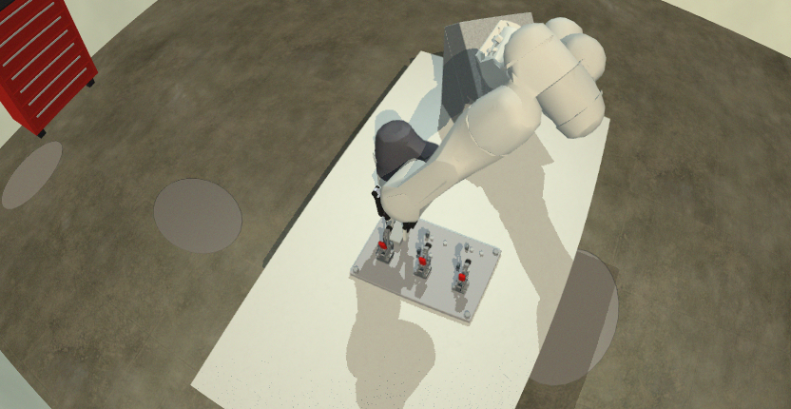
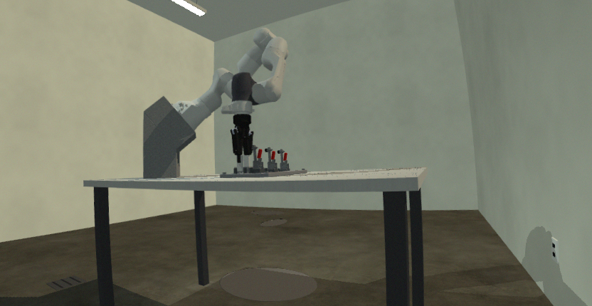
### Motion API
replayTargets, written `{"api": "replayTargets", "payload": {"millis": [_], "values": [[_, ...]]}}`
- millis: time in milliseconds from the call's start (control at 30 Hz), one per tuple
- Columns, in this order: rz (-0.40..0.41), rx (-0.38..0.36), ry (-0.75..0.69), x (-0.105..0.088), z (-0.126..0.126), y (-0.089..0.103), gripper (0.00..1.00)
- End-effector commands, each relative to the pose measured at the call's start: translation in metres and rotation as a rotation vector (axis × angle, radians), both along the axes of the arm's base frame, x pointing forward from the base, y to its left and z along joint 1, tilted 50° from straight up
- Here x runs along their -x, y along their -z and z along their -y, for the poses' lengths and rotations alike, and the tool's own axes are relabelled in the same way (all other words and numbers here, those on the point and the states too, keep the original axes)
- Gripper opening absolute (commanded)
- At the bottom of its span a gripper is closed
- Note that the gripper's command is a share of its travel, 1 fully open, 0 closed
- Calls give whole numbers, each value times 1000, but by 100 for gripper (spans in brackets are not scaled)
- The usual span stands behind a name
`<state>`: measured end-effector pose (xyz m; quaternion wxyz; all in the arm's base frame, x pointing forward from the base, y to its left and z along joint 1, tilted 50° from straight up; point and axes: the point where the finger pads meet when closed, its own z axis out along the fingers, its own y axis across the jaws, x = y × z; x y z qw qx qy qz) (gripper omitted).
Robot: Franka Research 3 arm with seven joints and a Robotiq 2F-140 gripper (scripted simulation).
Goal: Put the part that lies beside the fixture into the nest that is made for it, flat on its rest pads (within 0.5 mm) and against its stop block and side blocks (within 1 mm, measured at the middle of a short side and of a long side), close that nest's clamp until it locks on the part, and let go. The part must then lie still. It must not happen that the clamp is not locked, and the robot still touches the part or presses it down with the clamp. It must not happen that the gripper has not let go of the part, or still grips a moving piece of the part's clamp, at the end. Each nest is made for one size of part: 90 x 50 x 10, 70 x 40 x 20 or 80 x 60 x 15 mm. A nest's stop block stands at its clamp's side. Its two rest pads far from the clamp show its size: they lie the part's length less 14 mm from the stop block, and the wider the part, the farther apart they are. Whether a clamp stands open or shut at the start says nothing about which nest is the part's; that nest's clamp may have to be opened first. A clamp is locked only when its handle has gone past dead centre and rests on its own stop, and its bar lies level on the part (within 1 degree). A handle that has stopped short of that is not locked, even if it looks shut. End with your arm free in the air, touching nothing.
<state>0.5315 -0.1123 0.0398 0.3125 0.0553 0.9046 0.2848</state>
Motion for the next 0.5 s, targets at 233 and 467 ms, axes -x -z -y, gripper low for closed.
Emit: {"api": "replayTargets", "payload": {"millis": [233,467], "values": [[2,6,2,-1,2,0,0],[2,6,2,-2,4,0,0]]}}
